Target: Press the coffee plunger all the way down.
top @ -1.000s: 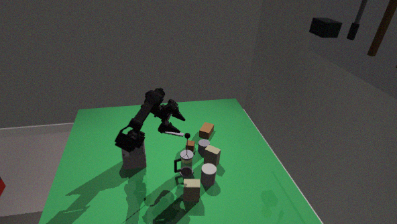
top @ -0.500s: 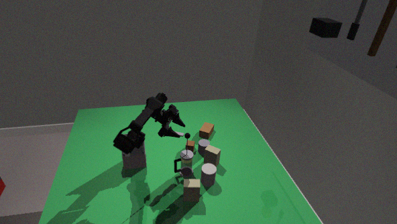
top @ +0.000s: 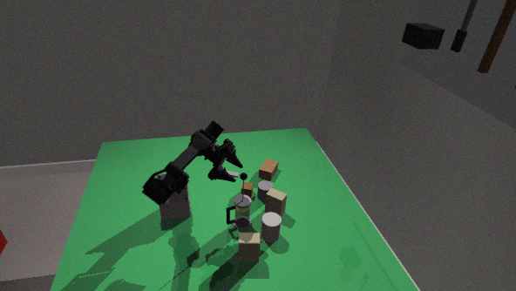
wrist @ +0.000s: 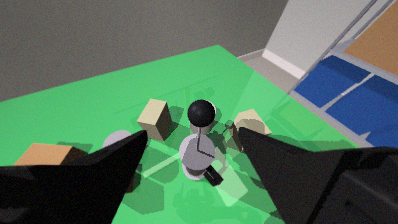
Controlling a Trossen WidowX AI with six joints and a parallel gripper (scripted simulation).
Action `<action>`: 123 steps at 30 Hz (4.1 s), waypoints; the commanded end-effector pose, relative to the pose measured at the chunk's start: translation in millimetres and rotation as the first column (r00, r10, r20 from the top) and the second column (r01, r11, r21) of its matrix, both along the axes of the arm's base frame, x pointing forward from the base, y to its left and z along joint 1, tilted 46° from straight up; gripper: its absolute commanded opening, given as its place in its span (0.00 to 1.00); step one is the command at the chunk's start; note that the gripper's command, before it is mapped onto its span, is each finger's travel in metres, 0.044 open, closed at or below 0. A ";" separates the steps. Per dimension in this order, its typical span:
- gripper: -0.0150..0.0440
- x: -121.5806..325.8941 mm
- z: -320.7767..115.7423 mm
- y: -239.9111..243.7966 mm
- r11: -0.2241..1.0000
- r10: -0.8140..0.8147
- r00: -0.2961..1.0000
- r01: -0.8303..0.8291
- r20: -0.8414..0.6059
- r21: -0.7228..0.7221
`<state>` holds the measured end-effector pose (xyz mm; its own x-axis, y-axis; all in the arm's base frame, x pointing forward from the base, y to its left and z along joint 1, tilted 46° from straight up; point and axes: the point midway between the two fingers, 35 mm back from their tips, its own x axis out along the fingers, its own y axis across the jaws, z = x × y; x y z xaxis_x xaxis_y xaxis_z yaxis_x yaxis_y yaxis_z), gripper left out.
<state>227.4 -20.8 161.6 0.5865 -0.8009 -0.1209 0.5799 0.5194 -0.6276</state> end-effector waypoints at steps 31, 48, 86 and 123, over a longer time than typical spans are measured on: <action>1.00 18.7 8.4 -17.8 0.999 0.047 0.999 -0.047 0.009 -0.018; 0.56 16.4 15.2 -18.0 0.996 0.070 0.997 -0.069 0.017 -0.054; 0.46 23.3 -14.3 -41.5 0.998 0.052 0.999 -0.052 0.007 -0.035; 0.46 25.3 -55.7 -87.1 0.996 0.072 0.997 -0.071 0.014 -0.050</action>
